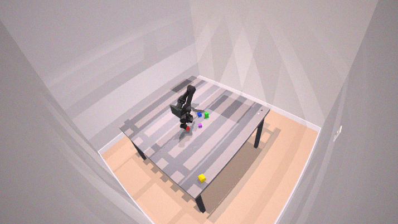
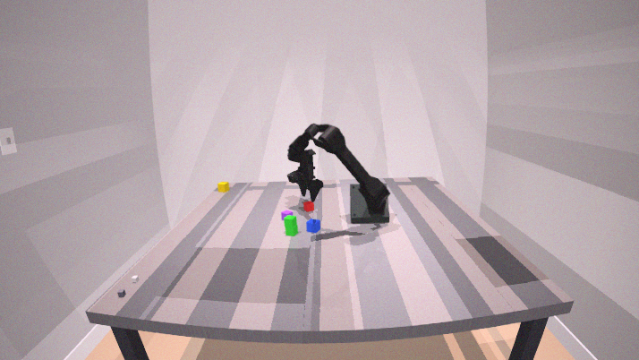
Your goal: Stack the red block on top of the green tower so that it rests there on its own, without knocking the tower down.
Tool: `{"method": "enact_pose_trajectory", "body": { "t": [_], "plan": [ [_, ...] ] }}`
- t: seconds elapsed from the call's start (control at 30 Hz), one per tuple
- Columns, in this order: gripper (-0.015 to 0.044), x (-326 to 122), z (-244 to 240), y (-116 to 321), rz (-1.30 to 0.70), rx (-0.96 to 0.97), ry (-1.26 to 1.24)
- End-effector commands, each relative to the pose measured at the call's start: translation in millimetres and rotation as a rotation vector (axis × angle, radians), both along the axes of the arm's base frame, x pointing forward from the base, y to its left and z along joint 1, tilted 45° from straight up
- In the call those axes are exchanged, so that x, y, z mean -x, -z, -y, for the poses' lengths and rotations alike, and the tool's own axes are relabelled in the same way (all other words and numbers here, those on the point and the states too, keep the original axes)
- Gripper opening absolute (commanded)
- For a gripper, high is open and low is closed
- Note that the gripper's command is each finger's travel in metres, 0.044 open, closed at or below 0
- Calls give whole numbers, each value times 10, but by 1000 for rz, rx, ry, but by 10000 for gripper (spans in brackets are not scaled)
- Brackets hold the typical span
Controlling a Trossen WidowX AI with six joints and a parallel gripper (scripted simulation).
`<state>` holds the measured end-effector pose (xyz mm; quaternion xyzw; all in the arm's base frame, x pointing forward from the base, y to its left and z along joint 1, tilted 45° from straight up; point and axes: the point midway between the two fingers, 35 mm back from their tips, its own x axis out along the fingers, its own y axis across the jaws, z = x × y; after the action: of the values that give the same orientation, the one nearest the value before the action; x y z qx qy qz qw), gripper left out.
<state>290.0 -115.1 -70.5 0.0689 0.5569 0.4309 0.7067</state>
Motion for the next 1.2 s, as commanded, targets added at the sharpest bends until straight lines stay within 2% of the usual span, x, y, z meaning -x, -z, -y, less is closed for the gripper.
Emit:
{"method": "enact_pose_trajectory", "body": {
  "t": [0.0,0.7,1.17],
  "plan": [
    [440,10,-51,39,-6,-8,5],
    [440,8,-290,284,-5,-9,5],
    [440,8,-297,291,-5,-10,5]
  ]
}}
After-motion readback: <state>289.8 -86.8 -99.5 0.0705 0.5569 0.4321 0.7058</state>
